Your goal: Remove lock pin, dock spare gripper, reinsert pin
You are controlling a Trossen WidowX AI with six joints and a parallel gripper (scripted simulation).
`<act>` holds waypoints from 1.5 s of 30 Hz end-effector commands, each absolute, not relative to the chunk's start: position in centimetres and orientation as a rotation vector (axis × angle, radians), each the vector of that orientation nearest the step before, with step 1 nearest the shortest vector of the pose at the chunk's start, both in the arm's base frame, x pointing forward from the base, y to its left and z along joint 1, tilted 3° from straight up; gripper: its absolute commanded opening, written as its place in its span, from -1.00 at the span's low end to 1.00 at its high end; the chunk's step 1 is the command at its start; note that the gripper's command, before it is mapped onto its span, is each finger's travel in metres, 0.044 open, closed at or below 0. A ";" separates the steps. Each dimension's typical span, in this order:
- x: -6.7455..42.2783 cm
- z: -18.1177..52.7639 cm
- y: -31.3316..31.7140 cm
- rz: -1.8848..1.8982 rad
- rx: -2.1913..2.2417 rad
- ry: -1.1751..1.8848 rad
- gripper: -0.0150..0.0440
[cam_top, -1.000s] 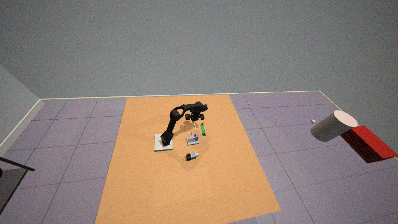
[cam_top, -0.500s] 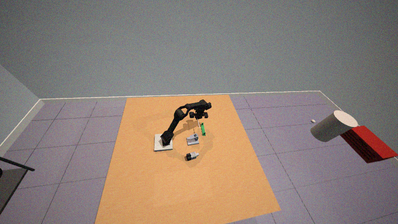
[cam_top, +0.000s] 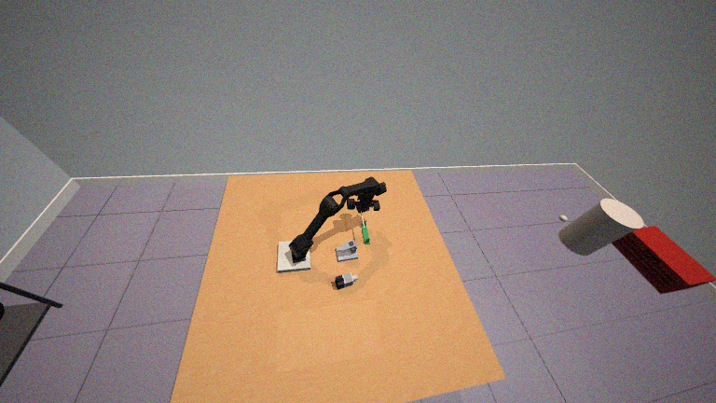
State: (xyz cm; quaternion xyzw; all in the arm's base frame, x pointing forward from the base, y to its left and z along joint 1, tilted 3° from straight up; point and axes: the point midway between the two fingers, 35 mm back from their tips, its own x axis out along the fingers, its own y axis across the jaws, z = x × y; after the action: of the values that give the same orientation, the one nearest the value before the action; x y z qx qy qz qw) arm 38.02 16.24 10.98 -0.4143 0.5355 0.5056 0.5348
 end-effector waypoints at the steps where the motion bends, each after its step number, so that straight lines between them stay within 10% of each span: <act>1: 38.9 11.3 16.5 1.195 -0.978 1.268 -0.49; 45: 41.4 6.7 16.7 1.183 -0.981 1.258 -0.49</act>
State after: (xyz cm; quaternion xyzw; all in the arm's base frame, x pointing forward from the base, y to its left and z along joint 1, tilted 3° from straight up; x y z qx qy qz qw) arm 41.49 16.82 7.18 -0.4138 0.5298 0.4985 0.5473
